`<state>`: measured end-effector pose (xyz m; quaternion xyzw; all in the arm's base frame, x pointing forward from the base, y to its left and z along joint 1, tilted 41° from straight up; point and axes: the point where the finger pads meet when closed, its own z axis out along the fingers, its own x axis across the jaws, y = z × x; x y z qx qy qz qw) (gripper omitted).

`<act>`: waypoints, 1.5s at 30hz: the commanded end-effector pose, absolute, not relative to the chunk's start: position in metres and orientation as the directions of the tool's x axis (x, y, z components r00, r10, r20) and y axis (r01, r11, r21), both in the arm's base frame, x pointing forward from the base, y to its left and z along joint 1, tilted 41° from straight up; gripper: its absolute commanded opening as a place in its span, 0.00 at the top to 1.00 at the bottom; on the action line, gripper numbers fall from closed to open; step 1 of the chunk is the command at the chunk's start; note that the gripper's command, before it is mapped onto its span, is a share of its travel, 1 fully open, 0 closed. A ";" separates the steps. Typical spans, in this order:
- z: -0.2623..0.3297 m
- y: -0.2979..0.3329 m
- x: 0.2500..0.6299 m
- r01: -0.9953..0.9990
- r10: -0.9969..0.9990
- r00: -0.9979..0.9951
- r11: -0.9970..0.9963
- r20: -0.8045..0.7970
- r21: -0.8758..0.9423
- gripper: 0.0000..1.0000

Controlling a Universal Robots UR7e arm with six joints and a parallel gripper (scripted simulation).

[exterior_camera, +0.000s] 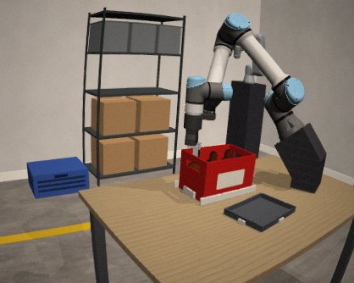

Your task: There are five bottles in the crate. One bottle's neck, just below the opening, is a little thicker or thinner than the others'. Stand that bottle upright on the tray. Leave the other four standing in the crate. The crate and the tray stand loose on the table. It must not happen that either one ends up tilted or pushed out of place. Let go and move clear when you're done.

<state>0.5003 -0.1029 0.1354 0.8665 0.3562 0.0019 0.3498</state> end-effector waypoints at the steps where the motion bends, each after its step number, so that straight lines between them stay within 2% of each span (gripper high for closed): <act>1: 0.136 -0.103 0.501 0.615 0.619 0.746 -0.501 -0.245 0.609 0.00; 24: 0.140 -0.100 0.499 0.615 0.619 0.746 -0.501 -0.245 0.609 0.00; 45: 0.181 -0.066 0.485 0.615 0.619 0.746 -0.501 -0.245 0.609 0.00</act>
